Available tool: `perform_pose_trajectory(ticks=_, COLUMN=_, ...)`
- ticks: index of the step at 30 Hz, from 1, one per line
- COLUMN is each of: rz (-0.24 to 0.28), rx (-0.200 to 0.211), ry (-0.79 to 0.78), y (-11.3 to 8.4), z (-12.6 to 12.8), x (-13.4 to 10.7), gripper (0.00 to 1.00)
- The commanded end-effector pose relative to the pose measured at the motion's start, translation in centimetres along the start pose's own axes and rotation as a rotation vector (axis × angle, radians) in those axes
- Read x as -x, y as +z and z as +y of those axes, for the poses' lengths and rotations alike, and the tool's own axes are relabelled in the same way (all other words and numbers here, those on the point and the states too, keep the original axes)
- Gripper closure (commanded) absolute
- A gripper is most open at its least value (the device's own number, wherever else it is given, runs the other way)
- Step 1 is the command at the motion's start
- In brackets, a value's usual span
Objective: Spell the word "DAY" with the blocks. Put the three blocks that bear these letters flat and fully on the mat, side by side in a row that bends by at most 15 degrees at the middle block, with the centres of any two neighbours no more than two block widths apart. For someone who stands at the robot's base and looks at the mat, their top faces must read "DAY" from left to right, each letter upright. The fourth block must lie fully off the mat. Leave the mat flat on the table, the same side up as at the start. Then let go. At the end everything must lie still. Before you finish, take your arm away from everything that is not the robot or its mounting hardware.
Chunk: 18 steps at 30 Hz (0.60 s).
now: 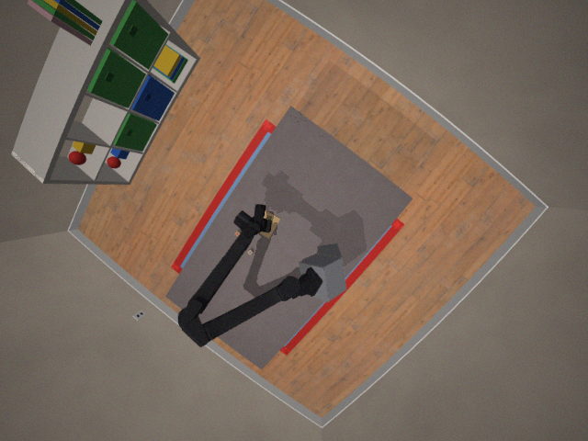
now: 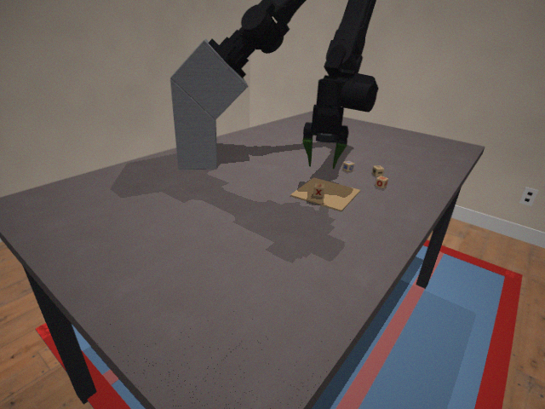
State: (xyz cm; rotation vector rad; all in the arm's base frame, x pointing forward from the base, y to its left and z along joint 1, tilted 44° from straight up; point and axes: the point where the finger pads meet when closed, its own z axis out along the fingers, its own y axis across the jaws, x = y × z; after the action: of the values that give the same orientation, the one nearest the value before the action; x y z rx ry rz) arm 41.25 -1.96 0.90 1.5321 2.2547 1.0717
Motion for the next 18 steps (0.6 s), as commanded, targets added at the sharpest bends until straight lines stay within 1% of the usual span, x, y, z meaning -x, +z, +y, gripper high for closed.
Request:
perform_pose_trajectory(ticks=1, rz=-0.001, rx=0.005, ry=0.004, y=0.8, z=0.6, x=0.1, gripper=0.42)
perform_pose_trajectory(ticks=6, rz=-0.002, rx=0.006, ry=0.003, y=1.3, z=0.6, x=0.1, gripper=0.42)
perform_pose_trajectory(ticks=18, rz=0.000, rx=0.004, ry=0.005, y=3.2, z=0.4, x=0.0, gripper=0.42)
